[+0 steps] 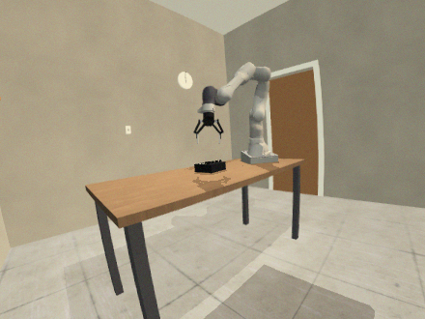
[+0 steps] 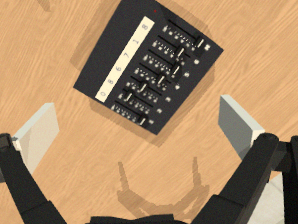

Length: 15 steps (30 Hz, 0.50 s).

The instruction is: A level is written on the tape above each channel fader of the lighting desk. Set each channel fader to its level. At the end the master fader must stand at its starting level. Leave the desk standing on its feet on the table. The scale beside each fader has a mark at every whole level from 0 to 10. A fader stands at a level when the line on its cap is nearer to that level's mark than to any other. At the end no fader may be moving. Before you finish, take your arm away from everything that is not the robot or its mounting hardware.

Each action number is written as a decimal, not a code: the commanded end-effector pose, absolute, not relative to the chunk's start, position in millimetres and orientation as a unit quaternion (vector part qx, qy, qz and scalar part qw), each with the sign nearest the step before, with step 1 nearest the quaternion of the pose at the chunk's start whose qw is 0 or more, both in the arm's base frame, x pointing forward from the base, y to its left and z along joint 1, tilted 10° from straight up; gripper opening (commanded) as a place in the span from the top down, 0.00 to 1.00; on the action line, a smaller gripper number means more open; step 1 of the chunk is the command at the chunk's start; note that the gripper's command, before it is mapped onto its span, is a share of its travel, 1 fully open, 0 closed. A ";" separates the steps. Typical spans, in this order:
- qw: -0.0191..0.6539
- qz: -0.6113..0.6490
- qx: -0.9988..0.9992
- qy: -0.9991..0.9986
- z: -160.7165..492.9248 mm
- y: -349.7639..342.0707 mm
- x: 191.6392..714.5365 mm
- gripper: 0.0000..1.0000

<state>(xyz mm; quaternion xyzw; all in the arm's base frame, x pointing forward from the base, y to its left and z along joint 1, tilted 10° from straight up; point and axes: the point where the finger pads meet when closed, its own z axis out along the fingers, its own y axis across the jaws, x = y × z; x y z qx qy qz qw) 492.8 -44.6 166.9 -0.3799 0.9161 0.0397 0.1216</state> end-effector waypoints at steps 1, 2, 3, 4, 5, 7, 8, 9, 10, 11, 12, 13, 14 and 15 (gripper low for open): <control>0.094 0.054 -0.252 0.962 165.3 -38.4 492.5 0.00; 0.090 0.056 -0.240 0.965 163.5 -34.5 492.8 0.00; 0.084 0.058 -0.230 0.968 161.2 -29.3 493.1 0.00; 0.072 0.059 -0.223 0.970 158.4 -23.0 493.4 0.00; 0.069 0.056 -0.267 0.960 155.2 -15.7 493.5 0.00; 0.078 0.042 -0.405 0.910 148.1 0.8 493.4 0.00; 0.082 0.035 -0.474 0.876 144.4 9.4 493.1 0.00; 0.082 0.035 -0.474 0.876 144.4 9.4 493.1 0.00; 0.082 0.035 -0.474 0.876 144.4 9.4 493.1 0.00; 0.085 0.028 -0.531 0.843 140.8 17.9 492.5 0.00; 0.086 0.027 -0.547 0.832 137.5 25.9 491.8 0.00; 0.086 0.025 -0.563 0.822 134.5 33.2 491.0 0.00; 0.085 0.024 -0.579 0.811 131.9 39.5 490.2 0.00; 0.084 0.022 -0.594 0.800 129.8 44.6 489.4 0.00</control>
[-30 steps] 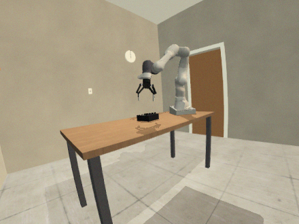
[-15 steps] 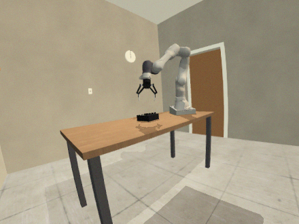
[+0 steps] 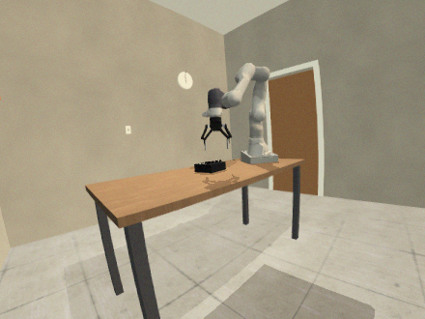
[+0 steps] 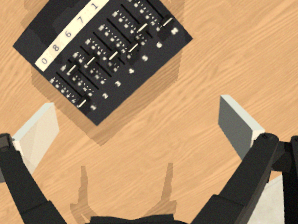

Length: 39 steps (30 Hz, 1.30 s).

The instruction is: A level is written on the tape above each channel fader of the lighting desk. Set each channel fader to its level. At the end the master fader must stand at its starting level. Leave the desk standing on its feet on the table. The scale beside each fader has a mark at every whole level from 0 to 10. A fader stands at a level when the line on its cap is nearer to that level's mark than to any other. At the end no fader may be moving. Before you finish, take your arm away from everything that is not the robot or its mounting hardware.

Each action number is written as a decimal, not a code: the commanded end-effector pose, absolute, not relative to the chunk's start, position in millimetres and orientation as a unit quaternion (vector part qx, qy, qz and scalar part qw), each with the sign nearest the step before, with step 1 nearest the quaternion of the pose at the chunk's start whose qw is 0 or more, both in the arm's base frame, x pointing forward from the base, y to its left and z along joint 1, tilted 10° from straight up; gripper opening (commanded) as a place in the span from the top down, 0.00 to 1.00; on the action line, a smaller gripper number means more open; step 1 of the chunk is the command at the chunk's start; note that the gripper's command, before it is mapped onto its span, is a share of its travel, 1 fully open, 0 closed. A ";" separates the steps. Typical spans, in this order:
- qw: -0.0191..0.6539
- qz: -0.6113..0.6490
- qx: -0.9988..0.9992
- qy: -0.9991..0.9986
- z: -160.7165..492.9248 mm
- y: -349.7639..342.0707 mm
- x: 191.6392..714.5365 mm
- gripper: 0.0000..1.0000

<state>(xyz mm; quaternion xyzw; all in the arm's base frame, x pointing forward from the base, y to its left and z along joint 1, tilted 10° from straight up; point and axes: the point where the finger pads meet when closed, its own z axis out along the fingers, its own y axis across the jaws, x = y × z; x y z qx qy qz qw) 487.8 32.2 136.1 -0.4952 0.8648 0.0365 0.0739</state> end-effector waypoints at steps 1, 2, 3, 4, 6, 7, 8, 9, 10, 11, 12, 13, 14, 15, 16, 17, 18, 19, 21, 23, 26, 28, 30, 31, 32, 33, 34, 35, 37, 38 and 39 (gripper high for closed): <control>0.082 0.020 -0.610 0.788 128.3 48.5 488.8 0.00; 0.081 0.018 -0.626 0.776 127.2 51.2 488.4 0.00; 0.080 0.016 -0.640 0.764 126.6 52.7 488.1 0.00; 0.079 0.014 -0.655 0.752 126.3 53.3 488.0 0.00; 0.079 0.009 -0.681 0.728 126.3 53.4 488.0 0.00; 0.079 0.007 -0.693 0.717 126.3 53.4 488.0 0.00; 0.079 0.004 -0.704 0.706 126.3 53.4 488.0 0.00; 0.080 0.002 -0.714 0.695 126.3 53.4 488.0 0.00; 0.081 0.000 -0.725 0.684 126.3 53.4 488.0 0.00; 0.081 0.000 -0.725 0.684 126.3 53.4 488.0 0.00; 0.081 0.000 -0.725 0.684 126.3 53.4 488.0 0.00; 0.084 -0.005 -0.750 0.657 126.3 53.4 488.0 0.00; 0.086 -0.006 -0.757 0.647 126.3 53.4 488.0 0.00; 0.088 -0.007 -0.765 0.638 126.3 53.4 488.0 0.00; 0.090 -0.008 -0.773 0.628 126.3 53.4 488.0 0.00; 0.091 -0.008 -0.776 0.625 126.3 53.4 488.0 0.00; 0.091 -0.008 -0.776 0.625 126.3 53.4 488.0 0.00; 0.091 -0.008 -0.776 0.625 126.3 53.4 488.0 0.00; 0.091 -0.008 -0.776 0.625 126.3 53.4 488.0 0.00; 0.091 -0.008 -0.776 0.625 126.3 53.4 488.0 0.00; 0.091 -0.008 -0.776 0.625 126.3 53.4 488.0 0.00; 0.091 -0.008 -0.776 0.625 126.3 53.4 488.0 0.00; 0.091 -0.008 -0.776 0.625 126.3 53.4 488.0 0.00; 0.091 -0.008 -0.776 0.625 126.3 53.4 488.0 0.00; 0.091 -0.008 -0.776 0.625 126.3 53.4 488.0 0.00; 0.091 -0.008 -0.776 0.625 126.3 53.4 488.0 0.00; 0.091 -0.008 -0.776 0.625 126.3 53.4 488.0 0.00; 0.091 -0.008 -0.776 0.625 126.3 53.4 488.0 0.00; 0.091 -0.008 -0.776 0.625 126.3 53.4 488.0 0.00; 0.091 -0.008 -0.776 0.625 126.3 53.4 488.0 0.00; 0.091 -0.008 -0.776 0.625 126.3 53.4 488.0 0.00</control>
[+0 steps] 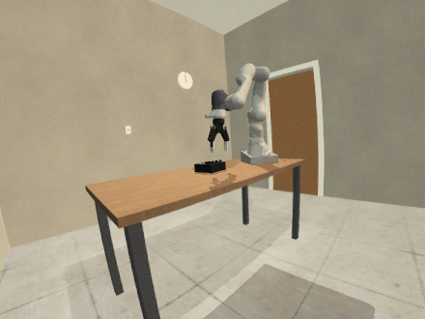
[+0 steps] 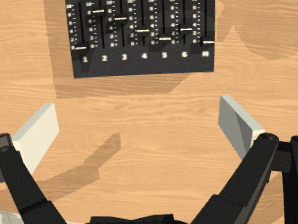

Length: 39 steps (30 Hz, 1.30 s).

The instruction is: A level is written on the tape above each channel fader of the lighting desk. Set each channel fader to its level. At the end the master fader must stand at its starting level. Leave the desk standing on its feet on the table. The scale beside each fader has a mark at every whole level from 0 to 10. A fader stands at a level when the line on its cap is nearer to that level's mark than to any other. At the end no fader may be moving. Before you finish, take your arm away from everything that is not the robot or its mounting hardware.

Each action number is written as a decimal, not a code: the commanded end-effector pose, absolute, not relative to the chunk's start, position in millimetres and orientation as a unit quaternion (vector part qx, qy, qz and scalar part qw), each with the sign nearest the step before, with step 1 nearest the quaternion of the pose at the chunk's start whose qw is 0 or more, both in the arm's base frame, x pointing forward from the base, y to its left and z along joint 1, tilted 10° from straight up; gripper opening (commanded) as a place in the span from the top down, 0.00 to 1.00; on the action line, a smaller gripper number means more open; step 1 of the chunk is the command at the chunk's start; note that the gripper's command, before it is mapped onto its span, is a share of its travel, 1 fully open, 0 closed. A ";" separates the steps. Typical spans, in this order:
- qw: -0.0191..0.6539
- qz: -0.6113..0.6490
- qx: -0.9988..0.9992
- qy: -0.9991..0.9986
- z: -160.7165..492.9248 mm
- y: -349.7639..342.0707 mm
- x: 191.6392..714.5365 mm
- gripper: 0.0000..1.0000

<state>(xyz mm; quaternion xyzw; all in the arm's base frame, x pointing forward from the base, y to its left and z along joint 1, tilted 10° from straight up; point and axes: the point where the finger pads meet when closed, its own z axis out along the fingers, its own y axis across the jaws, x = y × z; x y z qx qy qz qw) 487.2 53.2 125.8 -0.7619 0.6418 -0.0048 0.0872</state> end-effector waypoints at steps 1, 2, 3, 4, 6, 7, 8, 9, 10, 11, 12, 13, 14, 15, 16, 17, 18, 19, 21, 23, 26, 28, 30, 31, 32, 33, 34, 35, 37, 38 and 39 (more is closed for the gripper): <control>0.091 -0.008 -0.776 0.625 126.3 53.4 488.0 0.00; 0.091 -0.008 -0.776 0.625 126.3 53.4 488.0 0.00; 0.091 -0.008 -0.776 0.625 126.3 53.4 488.0 0.00; 0.091 -0.008 -0.776 0.625 126.3 53.4 488.0 0.00; 0.091 -0.008 -0.776 0.625 126.3 53.4 488.0 0.00; 0.091 -0.008 -0.776 0.625 126.3 53.4 488.0 0.00; 0.091 -0.008 -0.776 0.625 126.3 53.4 488.0 0.00; 0.091 -0.008 -0.776 0.625 126.3 53.4 488.0 0.00; 0.091 -0.008 -0.776 0.625 126.3 53.4 488.0 0.00; 0.091 -0.008 -0.776 0.625 126.3 53.4 488.0 0.00; 0.091 -0.008 -0.776 0.625 126.3 53.4 488.0 0.00; 0.091 -0.008 -0.776 0.625 126.3 53.4 488.0 0.00; 0.091 -0.008 -0.776 0.625 126.3 53.4 488.0 0.00; 0.091 -0.008 -0.776 0.625 126.3 53.4 488.0 0.00; 0.091 -0.008 -0.776 0.625 126.3 53.4 488.0 0.00; 0.091 -0.008 -0.776 0.625 126.3 53.4 488.0 0.00; 0.091 -0.008 -0.776 0.625 126.3 53.4 488.0 0.00; 0.091 -0.008 -0.776 0.625 126.3 53.4 488.0 0.00; 0.091 -0.008 -0.776 0.625 126.3 53.4 488.0 0.00; 0.091 -0.008 -0.776 0.625 126.3 53.4 488.0 0.00; 0.091 -0.008 -0.776 0.625 126.3 53.4 488.0 0.00; 0.091 -0.008 -0.776 0.625 126.3 53.4 488.0 0.00; 0.091 -0.007 -0.771 0.630 126.6 52.7 488.1 0.00; 0.091 -0.006 -0.763 0.640 127.2 51.2 488.4 0.00; 0.091 -0.003 -0.747 0.658 128.3 48.5 488.8 0.00; 0.090 0.001 -0.723 0.684 129.8 44.6 489.4 0.00; 0.090 0.006 -0.691 0.717 131.9 39.4 490.1 0.00; 0.089 0.011 -0.661 0.745 134.5 33.0 490.8 0.00; 0.091 0.014 -0.635 0.767 140.8 17.7 492.2 0.00; 0.092 0.016 -0.620 0.779 144.3 9.1 492.7 0.00; 0.094 0.017 -0.605 0.790 148.0 0.4 493.0 0.00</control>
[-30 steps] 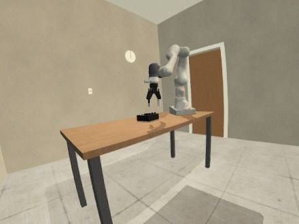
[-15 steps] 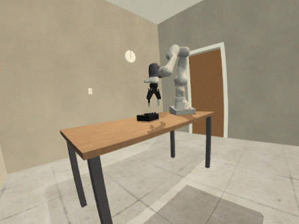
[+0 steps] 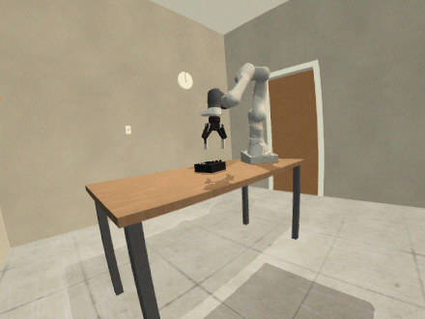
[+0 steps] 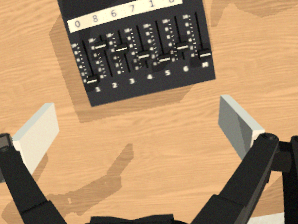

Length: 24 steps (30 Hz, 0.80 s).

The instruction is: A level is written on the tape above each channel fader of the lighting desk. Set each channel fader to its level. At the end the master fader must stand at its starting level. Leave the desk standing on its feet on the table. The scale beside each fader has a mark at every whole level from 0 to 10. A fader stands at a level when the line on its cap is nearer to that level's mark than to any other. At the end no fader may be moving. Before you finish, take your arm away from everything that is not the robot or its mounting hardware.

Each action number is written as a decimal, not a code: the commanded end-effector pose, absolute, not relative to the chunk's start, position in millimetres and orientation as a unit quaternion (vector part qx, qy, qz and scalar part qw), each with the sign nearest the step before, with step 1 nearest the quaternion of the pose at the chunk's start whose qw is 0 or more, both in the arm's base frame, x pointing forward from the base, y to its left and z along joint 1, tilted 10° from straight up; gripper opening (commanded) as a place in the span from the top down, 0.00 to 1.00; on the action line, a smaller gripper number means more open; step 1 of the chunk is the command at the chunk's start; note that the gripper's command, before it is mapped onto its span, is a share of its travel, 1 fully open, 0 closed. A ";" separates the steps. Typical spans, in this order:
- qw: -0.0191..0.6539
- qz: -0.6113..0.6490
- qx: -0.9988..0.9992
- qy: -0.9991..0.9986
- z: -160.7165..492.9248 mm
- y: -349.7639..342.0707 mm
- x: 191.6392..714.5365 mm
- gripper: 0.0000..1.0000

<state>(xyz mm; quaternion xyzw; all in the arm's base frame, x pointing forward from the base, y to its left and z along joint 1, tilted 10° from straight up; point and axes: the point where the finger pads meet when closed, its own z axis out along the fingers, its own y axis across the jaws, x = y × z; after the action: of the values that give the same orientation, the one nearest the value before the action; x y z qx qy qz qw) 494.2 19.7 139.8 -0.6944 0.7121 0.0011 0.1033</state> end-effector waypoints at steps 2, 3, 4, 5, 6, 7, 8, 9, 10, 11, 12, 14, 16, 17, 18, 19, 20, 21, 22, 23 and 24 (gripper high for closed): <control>0.094 0.017 -0.605 0.790 148.0 0.4 493.0 0.00; 0.097 0.018 -0.562 0.821 151.7 -8.1 493.1 0.00; 0.099 0.019 -0.548 0.830 155.1 -16.1 493.0 0.00; 0.100 0.020 -0.533 0.840 158.3 -23.5 492.7 0.00; 0.101 0.021 -0.518 0.849 161.1 -29.8 492.4 0.00; 0.102 0.022 -0.503 0.858 163.4 -34.9 492.0 0.00; 0.103 0.022 -0.487 0.867 165.2 -38.8 491.7 0.00; 0.104 0.023 -0.471 0.876 166.4 -41.5 491.5 0.00; 0.105 0.024 -0.455 0.884 167.1 -43.0 491.3 0.00; 0.106 0.025 -0.440 0.892 167.4 -43.7 491.3 0.00; 0.106 0.026 -0.425 0.899 167.4 -43.8 491.2 0.00; 0.107 0.029 -0.397 0.911 167.4 -43.8 491.2 0.00; 0.106 0.033 -0.370 0.922 167.4 -43.8 491.2 0.00; 0.106 0.035 -0.357 0.927 167.4 -43.8 491.2 0.00; 0.106 0.035 -0.357 0.927 167.4 -43.8 491.2 0.00; 0.106 0.035 -0.357 0.927 167.4 -43.8 491.2 0.00; 0.104 0.041 -0.324 0.940 167.4 -43.8 491.2 0.00; 0.103 0.043 -0.312 0.944 167.4 -43.8 491.2 0.00; 0.102 0.045 -0.299 0.948 167.4 -43.8 491.2 0.00; 0.101 0.047 -0.286 0.952 167.4 -43.8 491.2 0.00; 0.100 0.049 -0.274 0.955 167.4 -43.7 491.3 0.00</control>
<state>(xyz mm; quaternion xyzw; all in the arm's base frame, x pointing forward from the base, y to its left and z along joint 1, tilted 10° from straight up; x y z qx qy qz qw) 492.1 -45.5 167.2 -0.3893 0.9122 0.0355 0.1232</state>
